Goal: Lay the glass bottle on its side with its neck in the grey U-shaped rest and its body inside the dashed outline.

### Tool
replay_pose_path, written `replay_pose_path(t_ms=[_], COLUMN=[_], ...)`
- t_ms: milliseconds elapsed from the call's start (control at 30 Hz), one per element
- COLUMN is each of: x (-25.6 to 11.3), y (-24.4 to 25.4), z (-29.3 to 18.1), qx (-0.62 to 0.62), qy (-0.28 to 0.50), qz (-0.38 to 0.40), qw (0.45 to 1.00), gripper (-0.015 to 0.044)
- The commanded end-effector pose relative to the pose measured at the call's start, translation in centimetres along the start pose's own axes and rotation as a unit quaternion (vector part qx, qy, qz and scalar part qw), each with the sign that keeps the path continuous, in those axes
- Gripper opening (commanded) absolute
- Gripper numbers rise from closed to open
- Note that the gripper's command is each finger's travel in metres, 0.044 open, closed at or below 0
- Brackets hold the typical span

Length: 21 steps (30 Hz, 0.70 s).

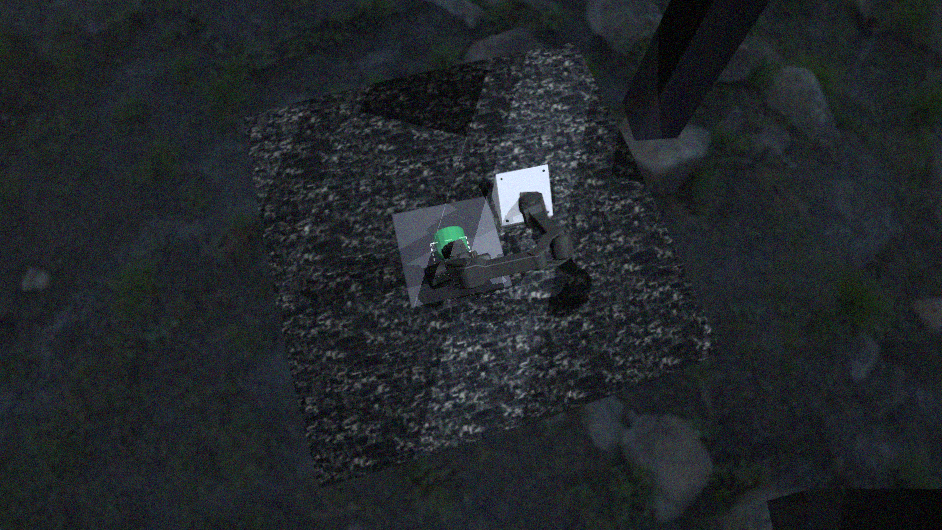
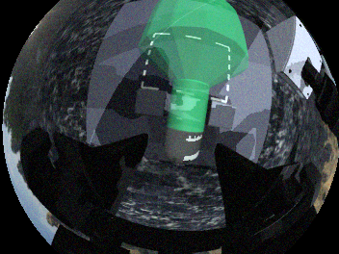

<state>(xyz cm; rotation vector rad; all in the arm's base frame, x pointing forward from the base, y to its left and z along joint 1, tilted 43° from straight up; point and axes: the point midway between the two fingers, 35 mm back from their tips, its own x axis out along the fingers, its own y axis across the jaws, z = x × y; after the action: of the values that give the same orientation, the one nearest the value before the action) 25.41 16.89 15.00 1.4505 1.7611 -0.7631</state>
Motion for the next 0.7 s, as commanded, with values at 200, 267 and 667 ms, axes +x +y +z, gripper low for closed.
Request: replay_pose_path(t_ms=[200,267,667], x=[-2.4,-4.1,-6.8], y=[-0.1,-0.2,-0.6], z=[0.7,1.2,2.0], qx=[0.008,0.013,0.018], qy=[0.03,0.054,0.077], qz=[0.004,0.01,0.02], qw=[1.0,0.998,0.997], gripper=[0.044,0.044,0.044])
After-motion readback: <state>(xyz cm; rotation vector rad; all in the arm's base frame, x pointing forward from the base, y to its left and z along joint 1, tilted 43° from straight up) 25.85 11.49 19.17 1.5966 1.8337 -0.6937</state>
